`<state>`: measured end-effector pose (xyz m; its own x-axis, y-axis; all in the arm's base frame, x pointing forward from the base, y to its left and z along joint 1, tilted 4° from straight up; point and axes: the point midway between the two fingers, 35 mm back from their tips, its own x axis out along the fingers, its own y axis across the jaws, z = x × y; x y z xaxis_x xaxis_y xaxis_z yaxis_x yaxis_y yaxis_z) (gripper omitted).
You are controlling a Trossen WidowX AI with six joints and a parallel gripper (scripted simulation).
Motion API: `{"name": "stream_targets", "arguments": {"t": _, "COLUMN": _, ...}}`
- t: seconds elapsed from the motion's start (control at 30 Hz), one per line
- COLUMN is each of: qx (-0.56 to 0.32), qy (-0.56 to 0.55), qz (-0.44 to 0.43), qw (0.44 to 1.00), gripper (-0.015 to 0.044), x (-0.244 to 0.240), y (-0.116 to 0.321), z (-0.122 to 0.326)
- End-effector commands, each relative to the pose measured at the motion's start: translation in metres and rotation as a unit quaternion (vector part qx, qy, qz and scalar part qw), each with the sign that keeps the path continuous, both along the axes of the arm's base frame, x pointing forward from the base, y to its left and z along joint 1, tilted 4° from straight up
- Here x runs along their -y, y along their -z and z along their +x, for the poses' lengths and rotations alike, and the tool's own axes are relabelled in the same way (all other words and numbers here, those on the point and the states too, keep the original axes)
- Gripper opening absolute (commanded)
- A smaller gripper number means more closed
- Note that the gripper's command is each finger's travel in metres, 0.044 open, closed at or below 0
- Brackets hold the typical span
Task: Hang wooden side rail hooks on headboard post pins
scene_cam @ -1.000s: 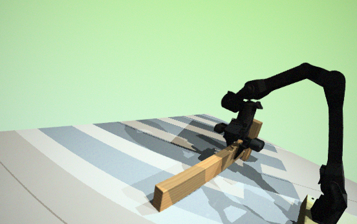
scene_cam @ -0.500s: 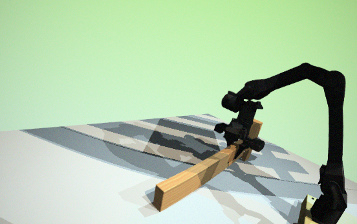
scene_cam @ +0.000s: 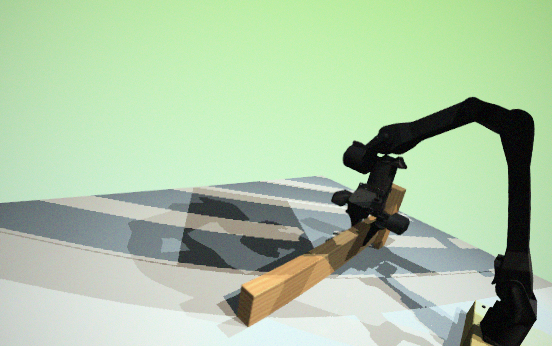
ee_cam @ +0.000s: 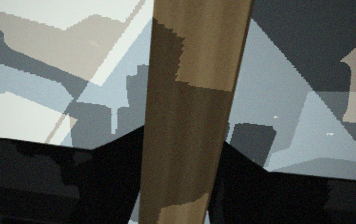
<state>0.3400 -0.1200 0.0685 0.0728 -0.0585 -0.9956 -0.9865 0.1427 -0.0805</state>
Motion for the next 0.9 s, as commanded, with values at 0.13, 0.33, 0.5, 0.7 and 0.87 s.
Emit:
{"name": "stream_targets", "arguments": {"t": 0.13, "qx": 0.002, "qy": -0.002, "qz": -0.002, "qw": 1.0, "gripper": 0.0, "x": 0.0014, "y": -0.0025, "z": 0.0014}}
{"name": "stream_targets", "arguments": {"t": 0.33, "qx": 0.002, "qy": -0.002, "qz": -0.002, "qw": 1.0, "gripper": 0.0, "x": 0.002, "y": -0.0032, "z": 0.0013}}
{"name": "stream_targets", "arguments": {"t": 0.5, "qx": 0.002, "qy": -0.002, "qz": -0.002, "qw": 1.0, "gripper": 0.0, "x": 0.0026, "y": -0.0032, "z": 0.0015}}
{"name": "stream_targets", "arguments": {"t": 0.7, "qx": 0.002, "qy": -0.002, "qz": -0.002, "qw": 1.0, "gripper": 0.0, "x": 0.0032, "y": -0.0025, "z": 0.001}}
{"name": "stream_targets", "arguments": {"t": 0.87, "qx": 0.002, "qy": -0.002, "qz": -0.002, "qw": 1.0, "gripper": 0.0, "x": 0.0038, "y": -0.0019, "z": 0.0006}}
